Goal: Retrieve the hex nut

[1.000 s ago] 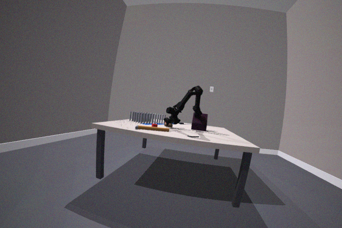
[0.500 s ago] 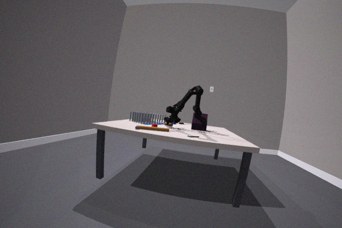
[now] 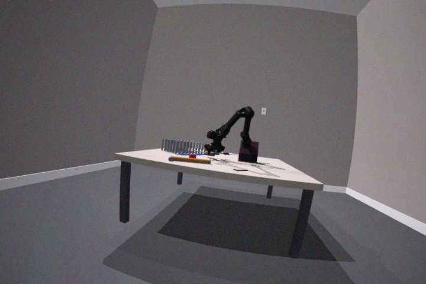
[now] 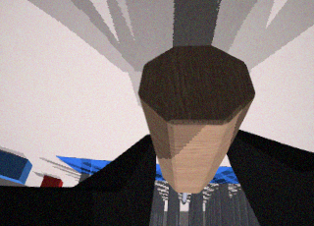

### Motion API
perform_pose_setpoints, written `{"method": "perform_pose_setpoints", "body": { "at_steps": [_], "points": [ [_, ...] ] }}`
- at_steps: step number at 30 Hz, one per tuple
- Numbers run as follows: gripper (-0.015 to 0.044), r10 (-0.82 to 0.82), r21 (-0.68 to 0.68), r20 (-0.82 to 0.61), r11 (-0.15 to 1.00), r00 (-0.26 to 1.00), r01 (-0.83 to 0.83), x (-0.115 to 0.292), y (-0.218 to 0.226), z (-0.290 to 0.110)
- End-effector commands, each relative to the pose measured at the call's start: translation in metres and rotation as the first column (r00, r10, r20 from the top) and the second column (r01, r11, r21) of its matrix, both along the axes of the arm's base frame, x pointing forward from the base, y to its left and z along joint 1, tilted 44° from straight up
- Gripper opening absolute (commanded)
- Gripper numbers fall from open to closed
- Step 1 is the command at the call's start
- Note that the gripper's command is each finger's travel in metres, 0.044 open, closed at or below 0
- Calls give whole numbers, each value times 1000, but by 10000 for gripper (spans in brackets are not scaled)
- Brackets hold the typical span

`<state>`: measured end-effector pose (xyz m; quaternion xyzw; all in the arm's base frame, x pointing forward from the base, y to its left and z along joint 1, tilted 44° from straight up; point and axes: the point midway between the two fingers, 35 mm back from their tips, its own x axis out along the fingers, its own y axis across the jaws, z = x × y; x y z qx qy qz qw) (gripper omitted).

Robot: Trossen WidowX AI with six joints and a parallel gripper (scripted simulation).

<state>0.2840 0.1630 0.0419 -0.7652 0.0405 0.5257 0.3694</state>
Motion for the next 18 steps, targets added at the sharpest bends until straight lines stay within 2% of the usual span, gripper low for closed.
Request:
{"method": "perform_pose_setpoints", "body": {
  "at_steps": [1, 11, 18],
  "points": [
    [0, 0, 3, 13, 1000, 1000, 0, -4, 0, 7],
    [0, -4, 4, 8, 1000, 1000, 4, -37, 4, 19],
    [0, -3, -1, 5, 1000, 1000, 3, -30, -11, 34]
  ]
}}
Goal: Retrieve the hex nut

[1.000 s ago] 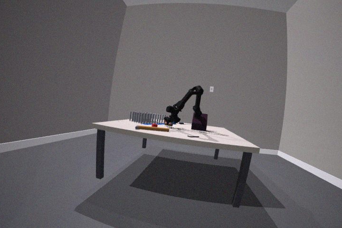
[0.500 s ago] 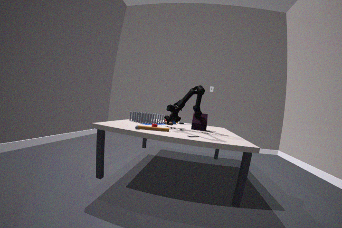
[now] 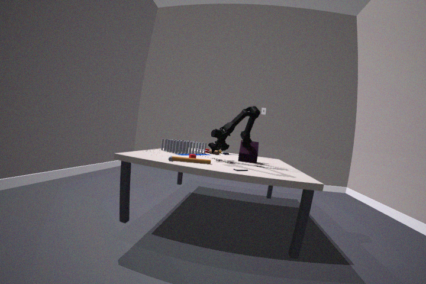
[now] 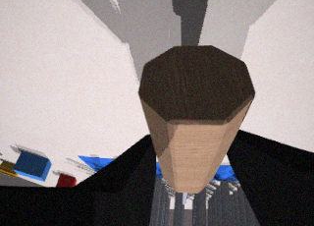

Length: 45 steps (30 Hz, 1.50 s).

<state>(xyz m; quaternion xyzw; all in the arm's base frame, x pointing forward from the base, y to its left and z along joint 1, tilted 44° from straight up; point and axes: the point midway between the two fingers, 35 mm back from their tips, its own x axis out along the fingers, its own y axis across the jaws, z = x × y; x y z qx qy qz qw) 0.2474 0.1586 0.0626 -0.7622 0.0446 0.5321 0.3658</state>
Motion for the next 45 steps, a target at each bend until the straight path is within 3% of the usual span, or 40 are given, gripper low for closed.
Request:
{"method": "perform_pose_setpoints", "body": {
  "at_steps": [1, 21, 22, 33, 45],
  "points": [
    [0, -4, 5, 21, 1000, 1000, 4, 8, -10, 17],
    [0, 0, 4, 31, 1000, 1000, 0, 10, -80, 89],
    [0, -3, 4, 7, 1000, 1000, 3, 11, -72, 76],
    [0, -191, 163, -160, 963, 968, 217, 6, -64, 78],
    [0, -361, 267, -402, 833, 841, 485, -1, -54, 84]
  ]
}}
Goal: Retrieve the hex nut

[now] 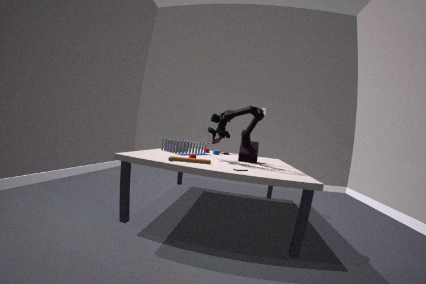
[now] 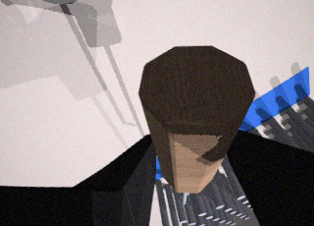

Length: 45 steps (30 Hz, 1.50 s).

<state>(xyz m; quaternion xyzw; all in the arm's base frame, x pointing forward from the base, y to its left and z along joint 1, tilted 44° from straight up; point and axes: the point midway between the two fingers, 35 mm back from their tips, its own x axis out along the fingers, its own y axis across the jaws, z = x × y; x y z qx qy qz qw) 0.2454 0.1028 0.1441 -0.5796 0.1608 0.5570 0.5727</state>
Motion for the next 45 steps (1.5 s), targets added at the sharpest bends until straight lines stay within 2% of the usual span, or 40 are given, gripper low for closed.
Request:
{"method": "perform_pose_setpoints", "body": {
  "at_steps": [1, 11, 22, 33, 45],
  "points": [
    [0, -73, 52, -64, 996, 995, 76, 0, 3, 3],
    [0, -238, 160, -277, 944, 931, 289, -6, 12, 10],
    [0, -365, 190, -523, 831, 770, 523, -12, 22, 17],
    [0, -426, 127, -738, 674, 524, 728, -16, 29, 26],
    [0, -400, -40, -898, 486, 182, 873, -20, 36, 38]
  ]
}}
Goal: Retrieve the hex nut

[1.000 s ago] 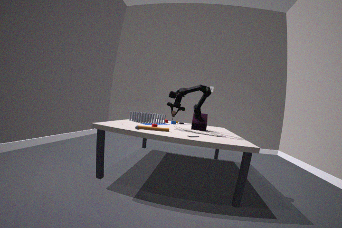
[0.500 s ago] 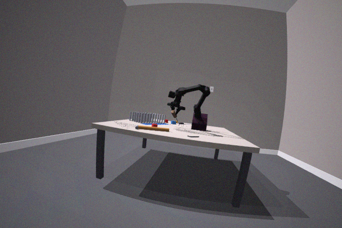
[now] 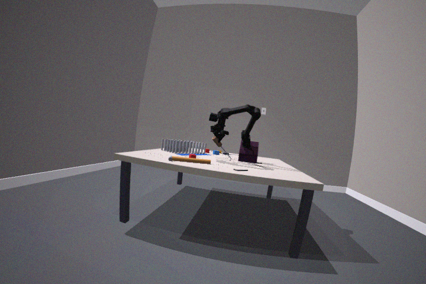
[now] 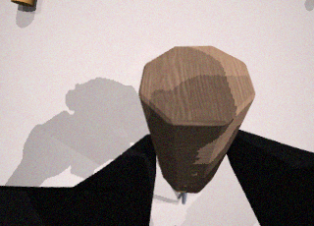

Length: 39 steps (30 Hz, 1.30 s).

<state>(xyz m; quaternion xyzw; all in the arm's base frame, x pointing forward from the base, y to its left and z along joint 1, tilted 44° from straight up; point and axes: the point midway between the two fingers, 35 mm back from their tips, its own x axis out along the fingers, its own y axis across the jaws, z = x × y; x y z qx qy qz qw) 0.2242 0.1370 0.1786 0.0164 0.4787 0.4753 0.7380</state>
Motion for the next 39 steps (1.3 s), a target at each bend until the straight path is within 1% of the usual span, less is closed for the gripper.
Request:
{"method": "perform_pose_setpoints", "body": {
  "at_steps": [1, 10, 19, 30, 39],
  "points": [
    [0, -63, 37, -95, 997, 994, 66, 0, 2, 4],
    [0, -180, 95, -346, 970, 921, 225, -5, 10, 15],
    [0, -249, 98, -587, 923, 770, 373, -10, 17, 27],
    [0, -272, 29, -826, 854, 494, 519, -14, 25, 43],
    [0, -246, -74, -945, 803, 216, 591, -16, 30, 57]
  ]
}}
